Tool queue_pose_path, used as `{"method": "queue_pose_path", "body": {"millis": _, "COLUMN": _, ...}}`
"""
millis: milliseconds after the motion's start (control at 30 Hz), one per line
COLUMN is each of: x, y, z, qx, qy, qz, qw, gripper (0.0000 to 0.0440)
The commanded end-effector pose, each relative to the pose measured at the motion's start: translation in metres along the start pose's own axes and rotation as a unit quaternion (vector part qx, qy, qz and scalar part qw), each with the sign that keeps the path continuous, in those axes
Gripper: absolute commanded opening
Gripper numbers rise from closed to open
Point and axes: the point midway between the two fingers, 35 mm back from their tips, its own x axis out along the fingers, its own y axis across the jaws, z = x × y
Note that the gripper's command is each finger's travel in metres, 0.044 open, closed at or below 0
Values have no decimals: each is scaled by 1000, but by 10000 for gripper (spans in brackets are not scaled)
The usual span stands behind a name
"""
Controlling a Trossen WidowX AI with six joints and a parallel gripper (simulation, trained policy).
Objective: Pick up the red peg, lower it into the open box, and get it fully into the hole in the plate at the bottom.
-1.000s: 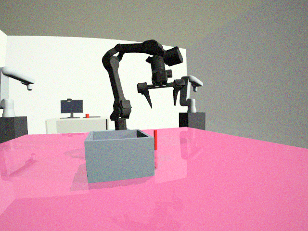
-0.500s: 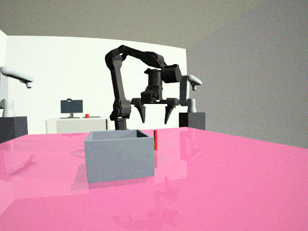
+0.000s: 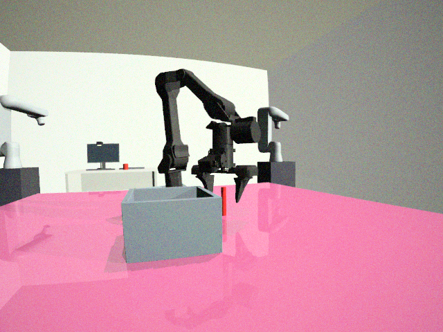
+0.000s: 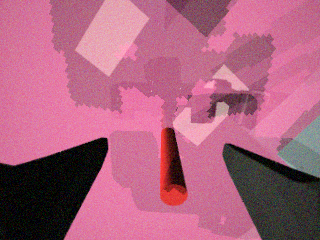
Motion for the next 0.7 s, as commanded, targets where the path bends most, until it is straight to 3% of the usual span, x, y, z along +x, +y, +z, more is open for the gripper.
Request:
{"method": "queue_pose_path", "body": {"millis": 0, "x": 14, "y": -2, "z": -2, "qx": 26, "qy": 4, "qz": 3, "qw": 1000, "gripper": 386}}
{"method": "queue_pose_path", "body": {"millis": 500, "x": 22, "y": -7, "z": -5, "qx": 61, "qy": 50, "qz": -13, "qw": 997, "gripper": 4}}
{"method": "queue_pose_path", "body": {"millis": 667, "x": 14, "y": -4, "z": 2, "qx": 51, "qy": 38, "qz": -2, "qw": 998, "gripper": 0}}
